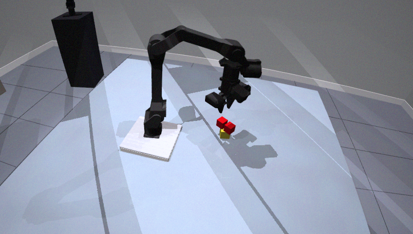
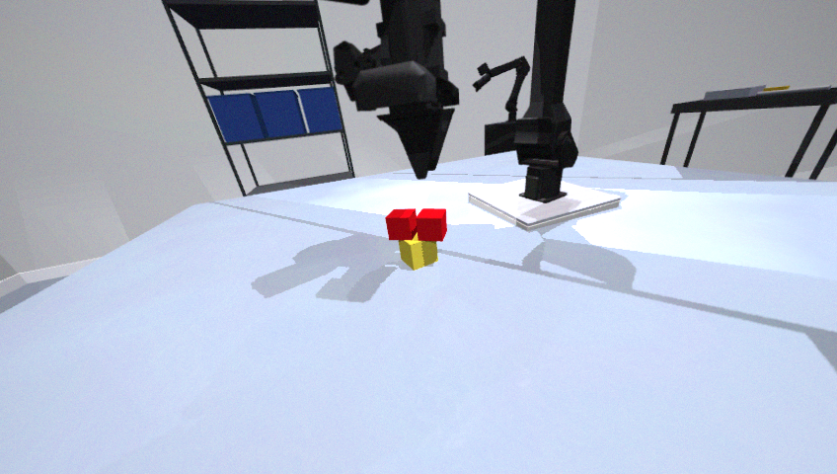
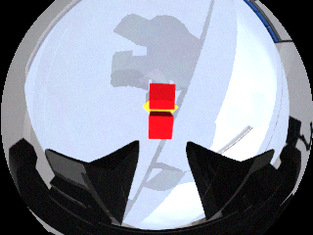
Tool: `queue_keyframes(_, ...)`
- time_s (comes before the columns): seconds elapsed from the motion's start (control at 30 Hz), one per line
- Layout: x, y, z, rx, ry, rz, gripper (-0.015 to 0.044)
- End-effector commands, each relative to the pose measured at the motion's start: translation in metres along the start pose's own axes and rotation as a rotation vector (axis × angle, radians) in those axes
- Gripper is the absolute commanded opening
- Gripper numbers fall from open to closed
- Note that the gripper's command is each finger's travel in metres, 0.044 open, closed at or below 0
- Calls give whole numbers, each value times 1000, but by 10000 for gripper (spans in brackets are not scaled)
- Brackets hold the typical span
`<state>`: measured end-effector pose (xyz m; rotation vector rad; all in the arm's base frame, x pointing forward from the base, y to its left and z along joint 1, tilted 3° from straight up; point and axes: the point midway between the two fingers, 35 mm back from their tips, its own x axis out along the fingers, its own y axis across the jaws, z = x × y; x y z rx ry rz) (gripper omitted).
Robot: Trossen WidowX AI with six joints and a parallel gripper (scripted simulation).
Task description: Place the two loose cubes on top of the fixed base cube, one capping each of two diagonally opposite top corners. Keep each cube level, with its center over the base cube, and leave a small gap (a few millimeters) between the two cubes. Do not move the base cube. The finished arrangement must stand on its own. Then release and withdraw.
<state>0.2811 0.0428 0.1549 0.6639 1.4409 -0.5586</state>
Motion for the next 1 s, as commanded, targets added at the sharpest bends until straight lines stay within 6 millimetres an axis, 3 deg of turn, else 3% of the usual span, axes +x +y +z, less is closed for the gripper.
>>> queue_keyframes(0.0, -4, 0, 0, 0, 0, 0, 284)
queue_keyframes(0.07, -1, 1, -2, 0, 1, -1, 336)
queue_keyframes(0.17, -2, 23, -23, 0, 4, 1, 400)
queue_keyframes(0.37, -4, 65, -82, 1, 10, 6, 400)
queue_keyframes(0.97, -4, 66, -84, 1, 11, 6, 400)
